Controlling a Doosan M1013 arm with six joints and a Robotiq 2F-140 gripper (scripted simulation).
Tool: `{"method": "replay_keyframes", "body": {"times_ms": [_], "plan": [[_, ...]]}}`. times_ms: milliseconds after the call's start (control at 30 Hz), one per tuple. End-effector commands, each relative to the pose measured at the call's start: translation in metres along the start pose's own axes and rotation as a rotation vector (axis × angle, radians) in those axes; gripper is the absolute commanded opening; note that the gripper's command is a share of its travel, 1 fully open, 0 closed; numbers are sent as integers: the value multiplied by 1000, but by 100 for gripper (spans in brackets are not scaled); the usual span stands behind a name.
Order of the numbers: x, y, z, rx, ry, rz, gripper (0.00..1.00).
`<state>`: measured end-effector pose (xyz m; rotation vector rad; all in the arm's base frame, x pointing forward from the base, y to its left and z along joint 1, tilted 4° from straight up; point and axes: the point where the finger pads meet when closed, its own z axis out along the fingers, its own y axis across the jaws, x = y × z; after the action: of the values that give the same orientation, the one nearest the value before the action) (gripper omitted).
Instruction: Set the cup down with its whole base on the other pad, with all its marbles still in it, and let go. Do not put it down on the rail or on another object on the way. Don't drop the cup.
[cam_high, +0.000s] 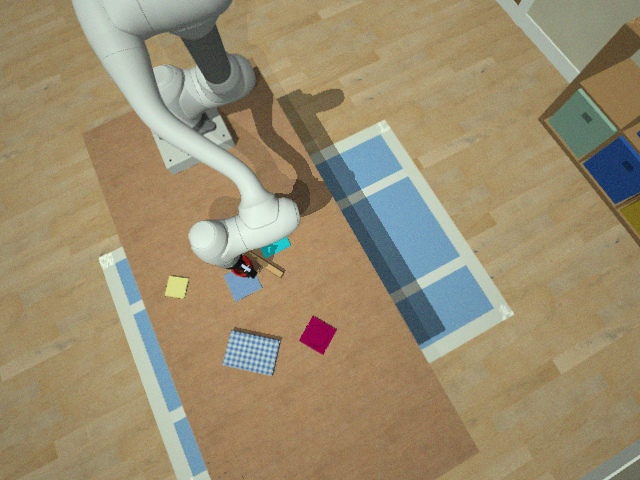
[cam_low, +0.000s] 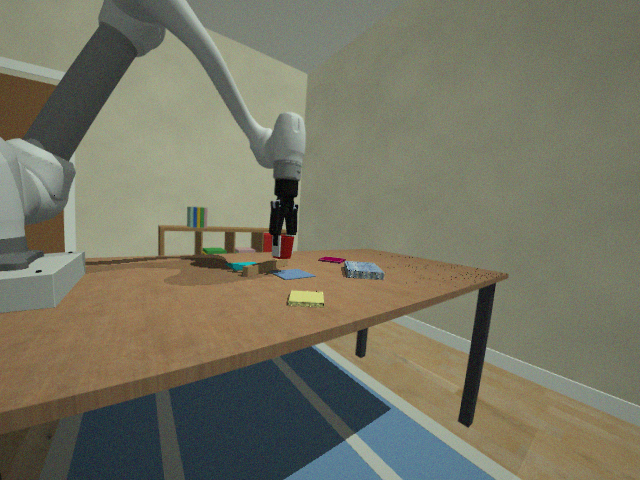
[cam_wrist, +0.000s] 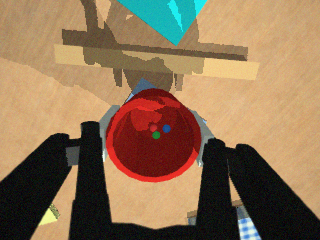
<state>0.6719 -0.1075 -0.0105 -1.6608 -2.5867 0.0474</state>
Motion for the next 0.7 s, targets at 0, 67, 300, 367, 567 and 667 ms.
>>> {"method": "replay_keyframes", "body": {"times_ms": [0, 67, 300, 367, 567, 667], "plan": [[17, 1, -2, -6, -2, 3, 49], [26, 1, -1, -6, -2, 3, 49], [51, 1, -1, -6, -2, 3, 49], [61, 1, -1, -6, -2, 3, 49], [90, 2, -1, -6, -2, 3, 49], [103, 2, -1, -6, -2, 3, 49]]}}
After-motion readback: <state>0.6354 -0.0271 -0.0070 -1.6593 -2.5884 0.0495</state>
